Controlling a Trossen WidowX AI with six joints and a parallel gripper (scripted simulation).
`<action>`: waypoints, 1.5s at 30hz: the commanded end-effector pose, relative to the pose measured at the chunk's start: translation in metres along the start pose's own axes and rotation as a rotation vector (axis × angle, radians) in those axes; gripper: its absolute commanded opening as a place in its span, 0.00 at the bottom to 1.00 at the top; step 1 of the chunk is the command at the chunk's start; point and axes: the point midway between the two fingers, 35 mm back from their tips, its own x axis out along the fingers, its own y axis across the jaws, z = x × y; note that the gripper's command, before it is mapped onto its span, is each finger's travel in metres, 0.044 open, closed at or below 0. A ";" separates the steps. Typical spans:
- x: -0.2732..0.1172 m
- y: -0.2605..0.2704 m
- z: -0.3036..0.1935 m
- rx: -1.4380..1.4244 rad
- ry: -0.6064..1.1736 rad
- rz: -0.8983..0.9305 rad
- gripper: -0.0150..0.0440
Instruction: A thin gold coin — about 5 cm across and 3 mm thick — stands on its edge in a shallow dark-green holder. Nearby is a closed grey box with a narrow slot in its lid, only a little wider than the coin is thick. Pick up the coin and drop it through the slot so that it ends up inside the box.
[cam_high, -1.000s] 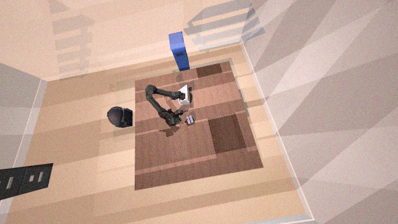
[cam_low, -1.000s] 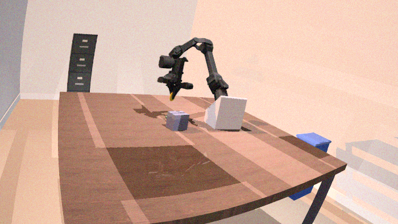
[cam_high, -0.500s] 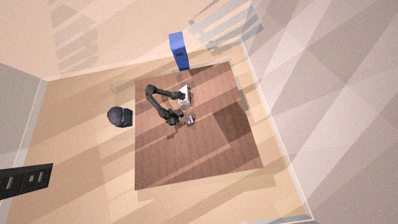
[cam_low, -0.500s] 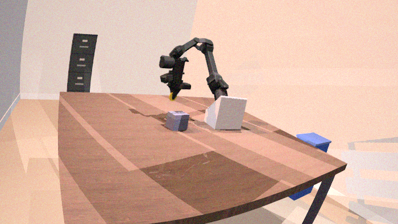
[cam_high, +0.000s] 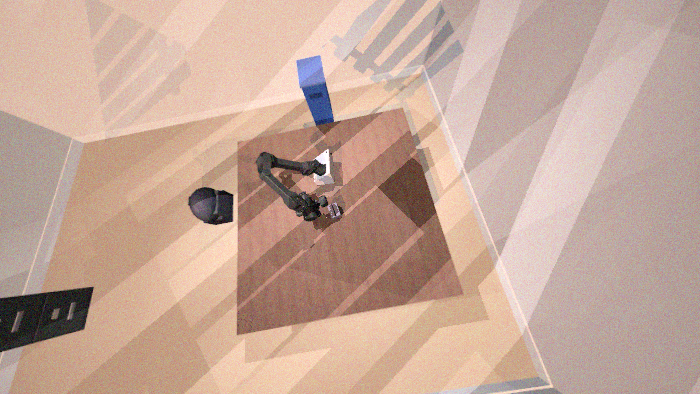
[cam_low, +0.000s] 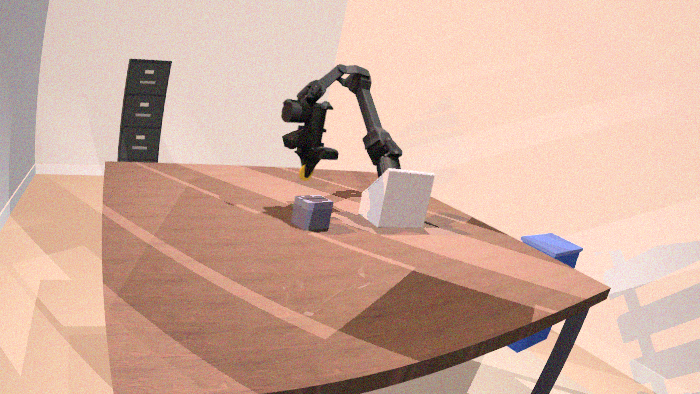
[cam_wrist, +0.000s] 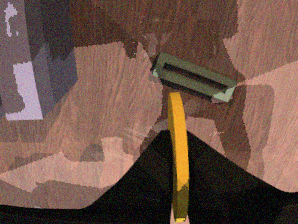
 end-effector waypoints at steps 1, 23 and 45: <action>-0.002 0.010 0.009 0.008 -0.010 0.006 0.25; -0.003 0.064 0.032 0.008 -0.011 0.007 0.25; 0.000 0.097 0.036 0.002 -0.002 -0.006 0.25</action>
